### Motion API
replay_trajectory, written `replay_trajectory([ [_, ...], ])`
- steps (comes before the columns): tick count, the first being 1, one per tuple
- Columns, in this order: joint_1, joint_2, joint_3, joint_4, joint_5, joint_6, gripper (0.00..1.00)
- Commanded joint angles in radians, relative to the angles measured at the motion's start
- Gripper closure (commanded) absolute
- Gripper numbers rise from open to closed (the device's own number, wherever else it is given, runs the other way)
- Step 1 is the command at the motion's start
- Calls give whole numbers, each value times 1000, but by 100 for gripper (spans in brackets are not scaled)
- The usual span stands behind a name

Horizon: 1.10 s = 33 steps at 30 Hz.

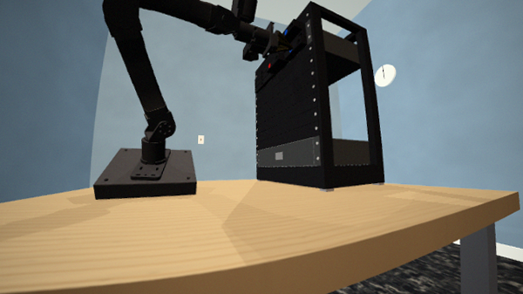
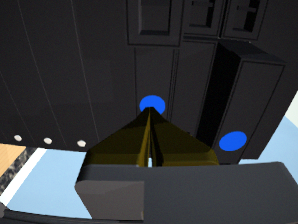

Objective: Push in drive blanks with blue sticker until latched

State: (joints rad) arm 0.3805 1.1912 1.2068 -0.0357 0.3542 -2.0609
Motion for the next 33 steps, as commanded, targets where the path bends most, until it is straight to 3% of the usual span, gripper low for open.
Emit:
replay_trajectory([
  [1,4,30,43,48,-34,15,100],
  [33,4,45,60,46,-34,14,100],
])
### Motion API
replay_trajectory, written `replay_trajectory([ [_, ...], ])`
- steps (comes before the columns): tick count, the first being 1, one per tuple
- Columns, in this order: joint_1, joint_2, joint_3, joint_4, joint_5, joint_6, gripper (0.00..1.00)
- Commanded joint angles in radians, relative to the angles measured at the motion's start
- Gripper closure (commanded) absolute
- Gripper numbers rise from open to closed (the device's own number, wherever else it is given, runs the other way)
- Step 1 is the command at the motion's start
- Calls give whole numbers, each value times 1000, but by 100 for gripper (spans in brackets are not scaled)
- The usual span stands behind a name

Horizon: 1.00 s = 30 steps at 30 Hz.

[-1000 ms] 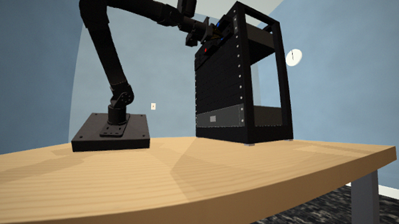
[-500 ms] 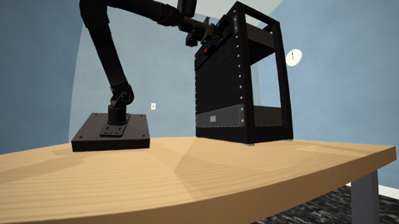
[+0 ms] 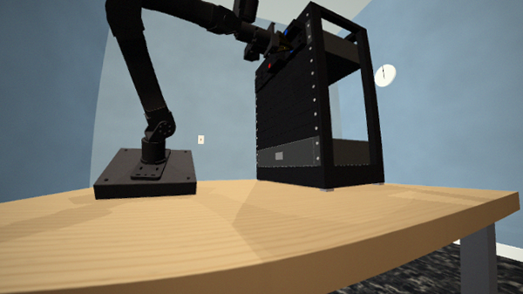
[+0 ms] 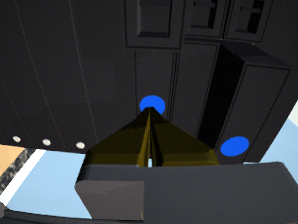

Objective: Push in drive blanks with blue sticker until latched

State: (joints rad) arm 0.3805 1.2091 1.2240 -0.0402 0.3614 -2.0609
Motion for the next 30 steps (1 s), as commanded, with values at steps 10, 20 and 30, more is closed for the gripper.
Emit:
replay_trajectory([
  [10,4,28,44,50,-41,14,100],
  [20,4,28,44,50,-41,14,100],
  [30,3,39,56,49,-41,14,100],
])
